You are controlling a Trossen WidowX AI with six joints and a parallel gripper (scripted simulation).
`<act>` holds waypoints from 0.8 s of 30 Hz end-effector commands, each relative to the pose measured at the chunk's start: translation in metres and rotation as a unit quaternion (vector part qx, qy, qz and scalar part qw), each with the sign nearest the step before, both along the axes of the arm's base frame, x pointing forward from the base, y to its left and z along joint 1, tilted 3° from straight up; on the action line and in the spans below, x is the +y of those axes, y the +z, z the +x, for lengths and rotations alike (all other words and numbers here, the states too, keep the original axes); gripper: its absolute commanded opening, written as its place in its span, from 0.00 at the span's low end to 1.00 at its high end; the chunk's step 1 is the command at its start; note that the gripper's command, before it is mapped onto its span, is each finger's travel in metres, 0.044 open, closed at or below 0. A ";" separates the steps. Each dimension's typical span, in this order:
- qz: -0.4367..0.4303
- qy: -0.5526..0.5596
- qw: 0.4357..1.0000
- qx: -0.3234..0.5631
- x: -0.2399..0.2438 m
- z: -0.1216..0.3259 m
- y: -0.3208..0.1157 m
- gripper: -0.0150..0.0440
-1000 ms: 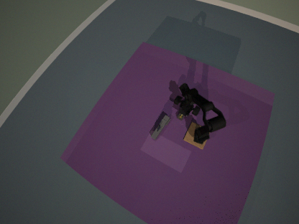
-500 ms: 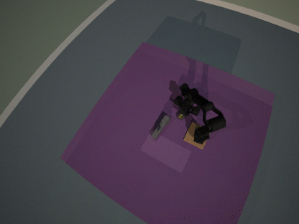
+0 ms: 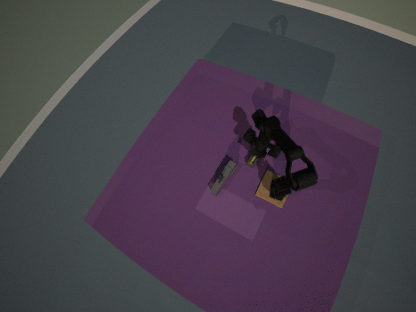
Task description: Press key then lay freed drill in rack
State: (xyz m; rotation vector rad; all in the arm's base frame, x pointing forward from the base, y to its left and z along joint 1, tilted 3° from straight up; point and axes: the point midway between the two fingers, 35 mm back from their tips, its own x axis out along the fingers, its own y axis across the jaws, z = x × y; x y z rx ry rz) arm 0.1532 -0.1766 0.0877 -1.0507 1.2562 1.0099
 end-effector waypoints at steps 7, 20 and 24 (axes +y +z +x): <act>-0.002 0.002 1.000 -0.006 0.000 0.003 0.019 1.00; 0.102 0.199 0.931 -0.289 0.178 0.090 0.047 1.00; 0.187 0.276 0.874 -0.352 0.244 0.080 0.062 1.00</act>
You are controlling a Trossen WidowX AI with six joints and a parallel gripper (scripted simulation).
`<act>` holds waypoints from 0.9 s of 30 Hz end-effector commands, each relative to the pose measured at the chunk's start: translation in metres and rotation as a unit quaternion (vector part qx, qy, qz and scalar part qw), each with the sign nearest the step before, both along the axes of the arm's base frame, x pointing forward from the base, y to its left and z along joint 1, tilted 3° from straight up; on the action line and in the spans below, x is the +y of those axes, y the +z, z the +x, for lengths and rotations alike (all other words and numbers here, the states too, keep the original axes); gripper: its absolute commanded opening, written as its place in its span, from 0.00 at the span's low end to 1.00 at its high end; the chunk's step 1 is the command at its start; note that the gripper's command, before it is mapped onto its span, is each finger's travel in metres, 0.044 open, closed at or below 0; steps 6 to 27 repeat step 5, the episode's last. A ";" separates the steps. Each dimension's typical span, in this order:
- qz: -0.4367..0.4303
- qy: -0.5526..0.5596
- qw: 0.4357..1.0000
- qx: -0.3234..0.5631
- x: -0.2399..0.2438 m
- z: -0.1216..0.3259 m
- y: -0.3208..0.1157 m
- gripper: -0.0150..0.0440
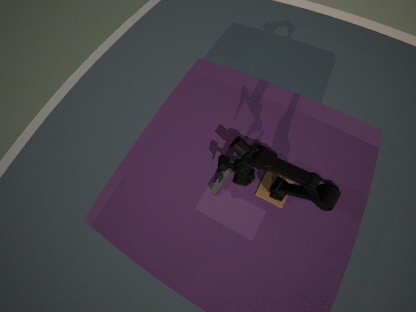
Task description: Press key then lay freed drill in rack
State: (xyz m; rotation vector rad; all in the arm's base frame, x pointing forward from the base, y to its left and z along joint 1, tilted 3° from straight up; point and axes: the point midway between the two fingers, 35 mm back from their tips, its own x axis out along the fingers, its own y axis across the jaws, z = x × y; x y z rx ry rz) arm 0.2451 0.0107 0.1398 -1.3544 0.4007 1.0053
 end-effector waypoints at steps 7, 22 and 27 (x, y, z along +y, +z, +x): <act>0.170 0.230 0.953 -0.099 0.128 -0.055 0.028 1.00; 0.170 0.230 0.953 -0.099 0.128 -0.055 0.028 1.00; 0.170 0.230 0.953 -0.099 0.128 -0.055 0.028 1.00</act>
